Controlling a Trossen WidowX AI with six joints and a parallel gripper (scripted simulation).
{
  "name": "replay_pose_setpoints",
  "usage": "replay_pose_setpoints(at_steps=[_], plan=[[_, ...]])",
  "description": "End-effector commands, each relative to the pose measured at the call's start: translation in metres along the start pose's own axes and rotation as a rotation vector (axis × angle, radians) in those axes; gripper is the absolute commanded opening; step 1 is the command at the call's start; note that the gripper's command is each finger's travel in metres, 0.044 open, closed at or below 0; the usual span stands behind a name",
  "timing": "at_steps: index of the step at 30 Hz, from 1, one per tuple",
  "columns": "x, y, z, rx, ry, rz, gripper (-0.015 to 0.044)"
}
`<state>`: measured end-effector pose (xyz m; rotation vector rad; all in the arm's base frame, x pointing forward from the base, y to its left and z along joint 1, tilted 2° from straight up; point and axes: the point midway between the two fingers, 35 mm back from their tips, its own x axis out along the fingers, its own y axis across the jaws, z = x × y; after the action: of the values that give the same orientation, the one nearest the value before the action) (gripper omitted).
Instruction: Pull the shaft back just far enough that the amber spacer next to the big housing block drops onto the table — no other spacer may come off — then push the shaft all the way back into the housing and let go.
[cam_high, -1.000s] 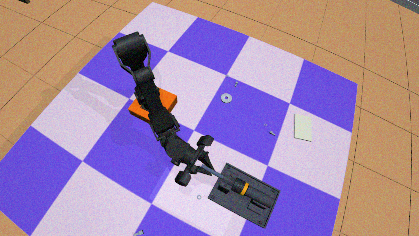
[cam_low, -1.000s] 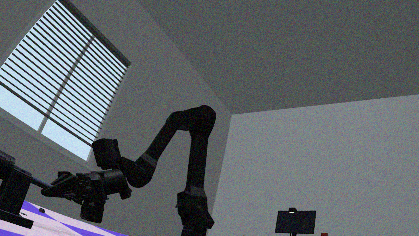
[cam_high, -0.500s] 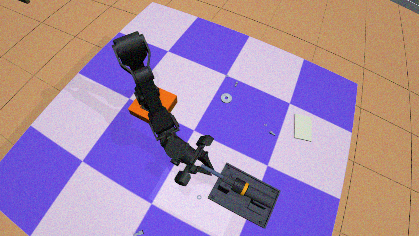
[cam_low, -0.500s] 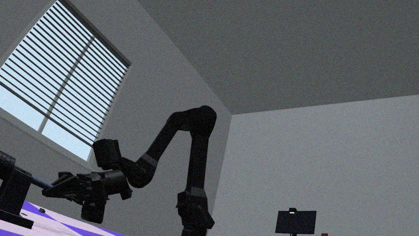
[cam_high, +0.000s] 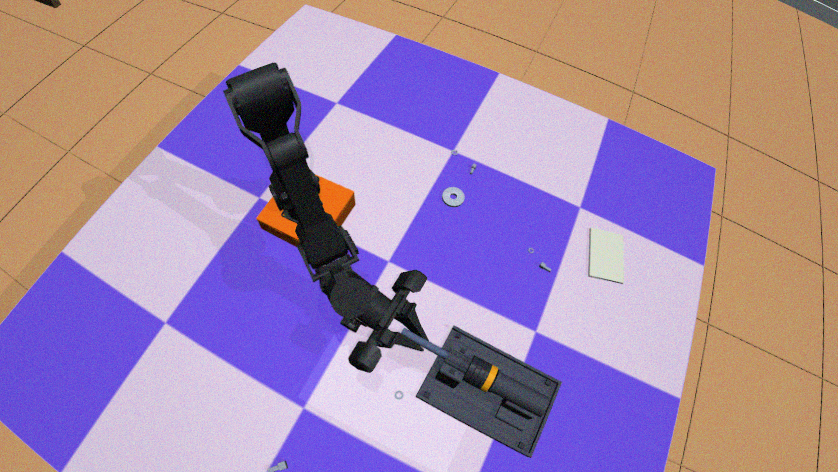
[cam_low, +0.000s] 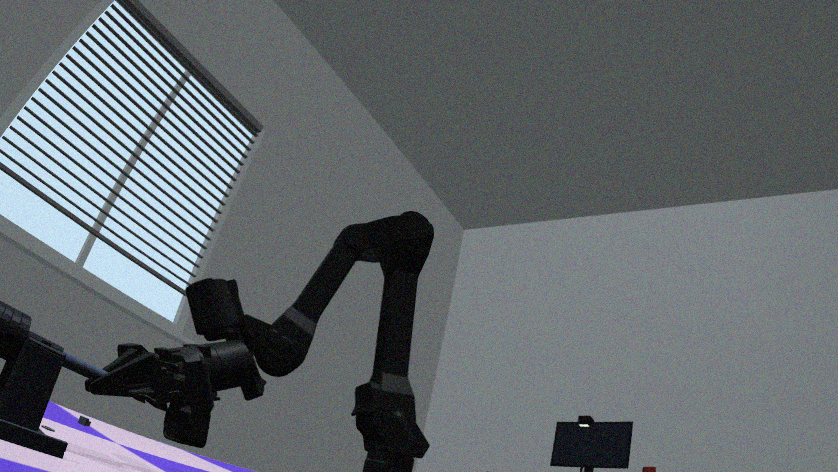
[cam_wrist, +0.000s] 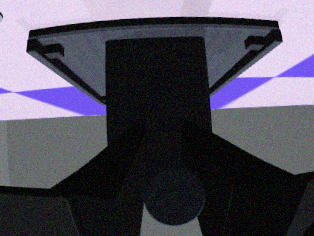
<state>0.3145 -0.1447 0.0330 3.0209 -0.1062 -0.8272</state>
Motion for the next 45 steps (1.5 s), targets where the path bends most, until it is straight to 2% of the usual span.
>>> replay_pose_setpoints(at_steps=[1, 45], plan=[[-0.0005, 0.0001, 0.0006, -0.006, -0.001, 0.001, 0.0000], [-0.0039, 0.0002, 0.0027, -0.006, -0.002, 0.001, 0.0000]])
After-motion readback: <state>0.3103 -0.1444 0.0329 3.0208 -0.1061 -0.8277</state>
